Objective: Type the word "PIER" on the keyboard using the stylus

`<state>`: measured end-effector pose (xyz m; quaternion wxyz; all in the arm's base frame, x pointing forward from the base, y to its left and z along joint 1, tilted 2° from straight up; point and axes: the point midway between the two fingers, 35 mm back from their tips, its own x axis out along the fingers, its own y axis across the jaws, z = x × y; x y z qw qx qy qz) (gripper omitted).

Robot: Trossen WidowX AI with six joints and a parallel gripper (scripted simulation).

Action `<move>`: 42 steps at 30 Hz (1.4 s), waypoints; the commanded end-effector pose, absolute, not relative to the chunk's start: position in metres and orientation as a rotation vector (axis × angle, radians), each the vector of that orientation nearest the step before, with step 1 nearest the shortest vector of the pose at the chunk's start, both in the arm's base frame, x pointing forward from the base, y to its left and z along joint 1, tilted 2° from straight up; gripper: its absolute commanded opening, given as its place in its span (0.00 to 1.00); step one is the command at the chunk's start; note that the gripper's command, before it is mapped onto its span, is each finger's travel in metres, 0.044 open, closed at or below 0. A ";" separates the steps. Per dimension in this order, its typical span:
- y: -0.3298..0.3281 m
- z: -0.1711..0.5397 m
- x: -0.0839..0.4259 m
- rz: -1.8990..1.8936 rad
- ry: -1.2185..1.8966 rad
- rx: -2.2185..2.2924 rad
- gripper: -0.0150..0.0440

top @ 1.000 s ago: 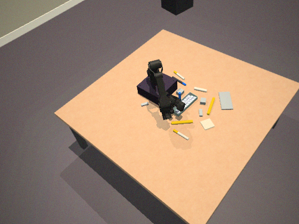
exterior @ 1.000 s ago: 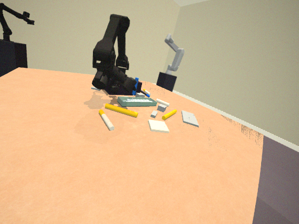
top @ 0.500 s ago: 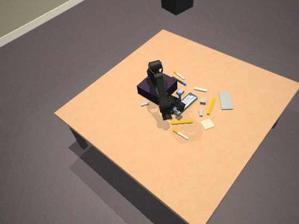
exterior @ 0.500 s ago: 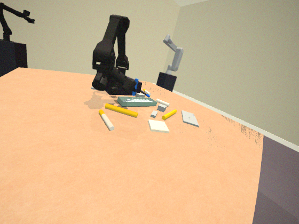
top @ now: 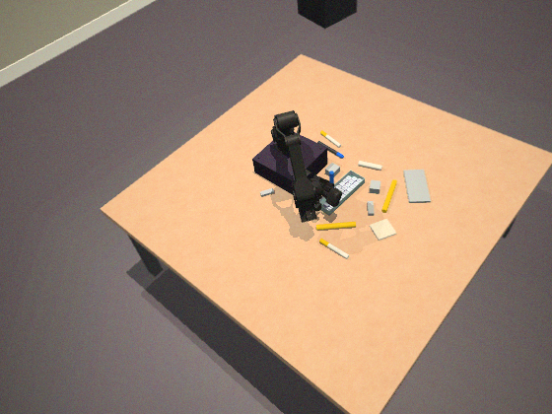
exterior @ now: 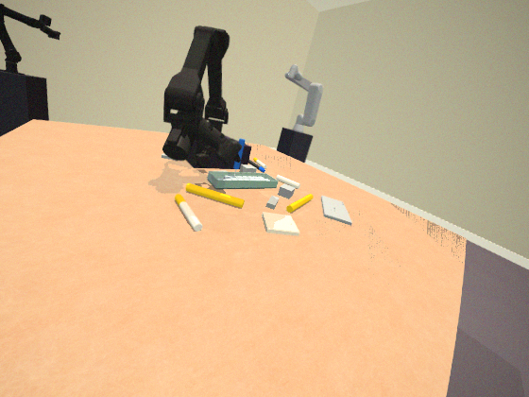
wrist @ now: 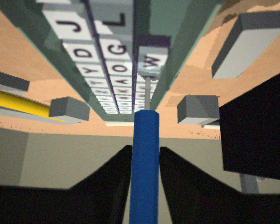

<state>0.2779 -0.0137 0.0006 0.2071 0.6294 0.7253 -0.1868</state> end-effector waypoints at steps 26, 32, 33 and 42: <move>0.008 0.036 0.274 -0.512 2.022 1.746 0.25; 0.008 0.027 0.274 -0.513 2.022 1.746 0.25; 0.008 0.024 0.274 -0.513 2.021 1.746 0.25; 0.008 0.016 0.274 -0.514 2.021 1.746 0.25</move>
